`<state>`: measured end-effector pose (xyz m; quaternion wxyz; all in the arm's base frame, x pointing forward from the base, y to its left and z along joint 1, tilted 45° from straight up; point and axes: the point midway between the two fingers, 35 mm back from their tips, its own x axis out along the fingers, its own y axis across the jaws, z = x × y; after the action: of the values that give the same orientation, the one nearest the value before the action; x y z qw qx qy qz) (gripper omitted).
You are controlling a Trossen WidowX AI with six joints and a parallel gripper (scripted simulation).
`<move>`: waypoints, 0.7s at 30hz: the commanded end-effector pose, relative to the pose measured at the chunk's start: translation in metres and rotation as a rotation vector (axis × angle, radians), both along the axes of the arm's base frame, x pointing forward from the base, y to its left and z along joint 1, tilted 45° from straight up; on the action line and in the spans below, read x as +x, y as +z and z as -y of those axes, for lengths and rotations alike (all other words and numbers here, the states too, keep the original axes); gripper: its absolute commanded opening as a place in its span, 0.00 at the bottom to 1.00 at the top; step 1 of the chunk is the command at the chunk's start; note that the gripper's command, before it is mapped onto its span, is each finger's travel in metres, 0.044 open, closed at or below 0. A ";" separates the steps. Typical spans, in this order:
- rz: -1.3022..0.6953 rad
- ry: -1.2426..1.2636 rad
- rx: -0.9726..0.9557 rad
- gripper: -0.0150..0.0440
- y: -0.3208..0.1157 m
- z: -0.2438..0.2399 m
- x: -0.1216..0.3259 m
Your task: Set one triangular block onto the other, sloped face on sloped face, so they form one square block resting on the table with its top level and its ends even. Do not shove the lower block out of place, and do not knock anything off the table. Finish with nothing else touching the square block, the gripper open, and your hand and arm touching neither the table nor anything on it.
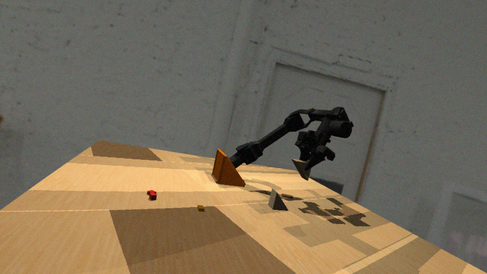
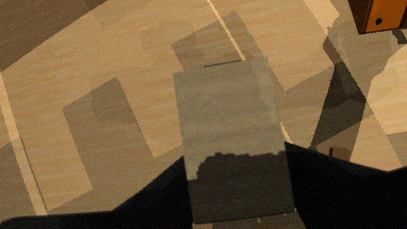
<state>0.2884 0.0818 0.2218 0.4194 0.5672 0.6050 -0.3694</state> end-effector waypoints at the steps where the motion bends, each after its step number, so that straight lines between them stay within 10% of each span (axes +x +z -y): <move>1: 0.001 -0.007 0.006 0.25 0.008 -0.006 -0.004; 21: -0.011 0.007 0.000 0.25 -0.063 -0.035 -0.006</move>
<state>0.2849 0.1141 0.1689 0.4187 0.5643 0.6101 -0.3661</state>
